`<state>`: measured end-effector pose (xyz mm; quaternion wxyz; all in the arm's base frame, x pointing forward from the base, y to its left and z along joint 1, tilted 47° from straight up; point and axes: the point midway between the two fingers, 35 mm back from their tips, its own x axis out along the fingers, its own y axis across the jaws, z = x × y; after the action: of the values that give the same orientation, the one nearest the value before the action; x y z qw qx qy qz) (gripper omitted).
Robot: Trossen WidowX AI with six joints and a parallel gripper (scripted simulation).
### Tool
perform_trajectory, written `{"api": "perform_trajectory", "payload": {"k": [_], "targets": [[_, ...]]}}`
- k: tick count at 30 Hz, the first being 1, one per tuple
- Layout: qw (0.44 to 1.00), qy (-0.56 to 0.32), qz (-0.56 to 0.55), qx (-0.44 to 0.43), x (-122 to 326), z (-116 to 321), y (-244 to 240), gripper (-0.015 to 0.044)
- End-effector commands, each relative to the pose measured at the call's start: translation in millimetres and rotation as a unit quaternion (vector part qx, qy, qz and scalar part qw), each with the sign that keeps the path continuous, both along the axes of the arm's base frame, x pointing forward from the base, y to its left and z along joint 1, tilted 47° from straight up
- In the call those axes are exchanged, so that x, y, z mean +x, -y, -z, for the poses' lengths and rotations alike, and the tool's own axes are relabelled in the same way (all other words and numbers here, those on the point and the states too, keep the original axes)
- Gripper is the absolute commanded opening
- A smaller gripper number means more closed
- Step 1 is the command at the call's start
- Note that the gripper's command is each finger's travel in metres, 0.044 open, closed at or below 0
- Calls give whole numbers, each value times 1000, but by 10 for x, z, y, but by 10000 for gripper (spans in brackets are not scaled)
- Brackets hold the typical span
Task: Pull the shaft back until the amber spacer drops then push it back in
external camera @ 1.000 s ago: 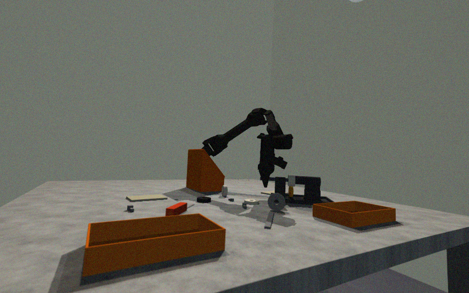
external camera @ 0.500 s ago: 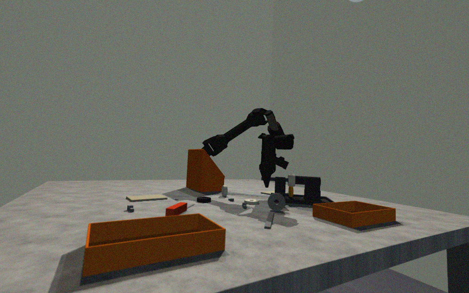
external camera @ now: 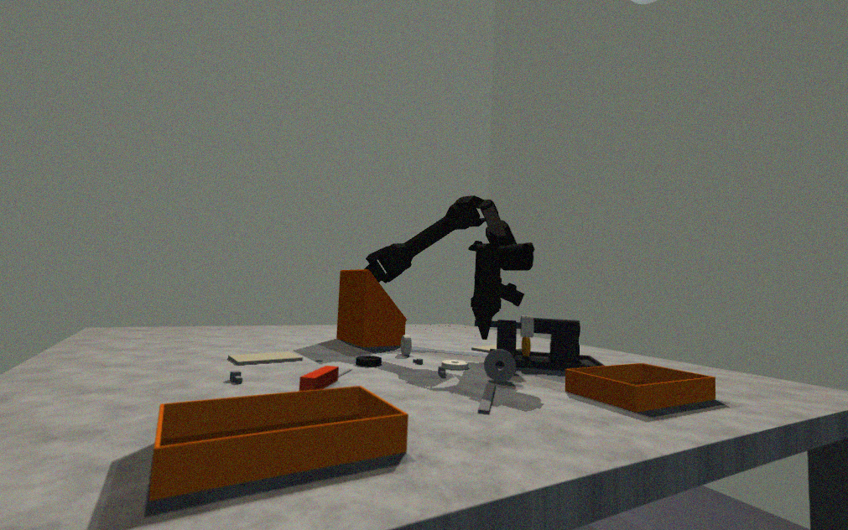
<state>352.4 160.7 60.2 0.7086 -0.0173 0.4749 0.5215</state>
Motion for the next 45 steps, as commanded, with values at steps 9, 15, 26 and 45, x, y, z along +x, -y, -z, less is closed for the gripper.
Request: {"api": "perform_trajectory", "payload": {"k": [9,15,26,45], "targets": [[1000,1,1,5,32,-43,-29,0],[1000,1,1,5,40,-50,-36,0],[1000,1,1,5,56,-64,-48,0],[1000,0,0,0,45,-39,-33,157]]}}
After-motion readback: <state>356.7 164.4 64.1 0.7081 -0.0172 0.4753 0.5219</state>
